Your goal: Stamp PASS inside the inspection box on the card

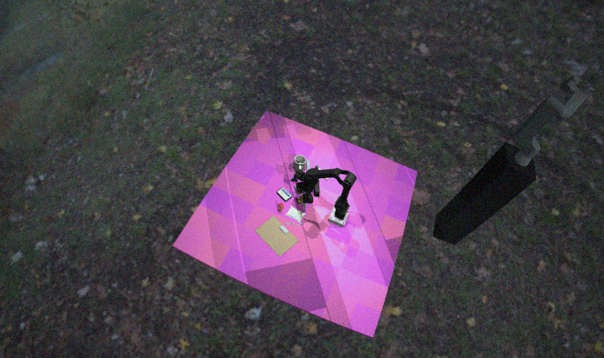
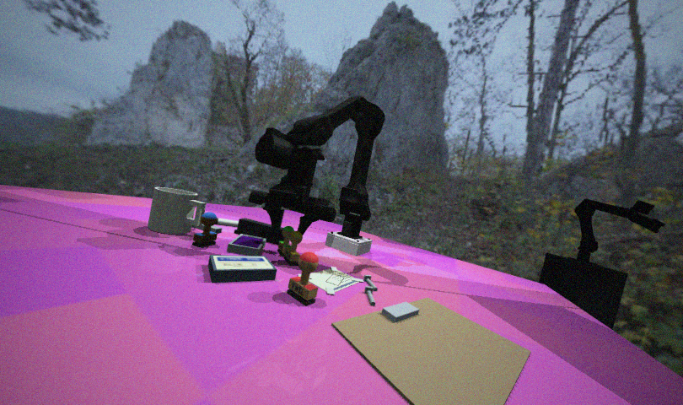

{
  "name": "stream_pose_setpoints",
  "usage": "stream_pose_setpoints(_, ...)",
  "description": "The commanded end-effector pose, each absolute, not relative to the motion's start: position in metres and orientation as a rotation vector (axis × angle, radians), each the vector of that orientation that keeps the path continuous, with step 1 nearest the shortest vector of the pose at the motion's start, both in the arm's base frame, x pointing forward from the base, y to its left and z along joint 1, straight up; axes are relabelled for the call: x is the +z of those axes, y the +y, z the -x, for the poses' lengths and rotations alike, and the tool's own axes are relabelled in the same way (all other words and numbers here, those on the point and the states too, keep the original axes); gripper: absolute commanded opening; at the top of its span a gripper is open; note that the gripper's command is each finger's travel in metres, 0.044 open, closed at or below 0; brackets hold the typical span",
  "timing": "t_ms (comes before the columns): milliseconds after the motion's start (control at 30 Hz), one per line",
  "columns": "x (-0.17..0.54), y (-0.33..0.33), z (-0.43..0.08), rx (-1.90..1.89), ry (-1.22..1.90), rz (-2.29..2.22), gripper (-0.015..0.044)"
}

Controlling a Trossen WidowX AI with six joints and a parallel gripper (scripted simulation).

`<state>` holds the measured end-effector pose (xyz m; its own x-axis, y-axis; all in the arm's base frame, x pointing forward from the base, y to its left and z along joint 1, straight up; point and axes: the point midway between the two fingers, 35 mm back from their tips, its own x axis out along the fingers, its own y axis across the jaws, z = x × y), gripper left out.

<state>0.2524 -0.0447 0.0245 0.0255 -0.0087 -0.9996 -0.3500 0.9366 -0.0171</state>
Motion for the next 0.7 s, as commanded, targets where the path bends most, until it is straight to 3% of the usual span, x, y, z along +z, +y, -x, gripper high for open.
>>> stream_pose_setpoints(0, 0.0194, -0.0435, -0.2513, 0.278, 1.532, 0.288, 0.0217)
stream_pose_setpoints(667, 0.0216, -0.0445, -0.2515, 0.271, 1.532, 0.290, 0.0097)
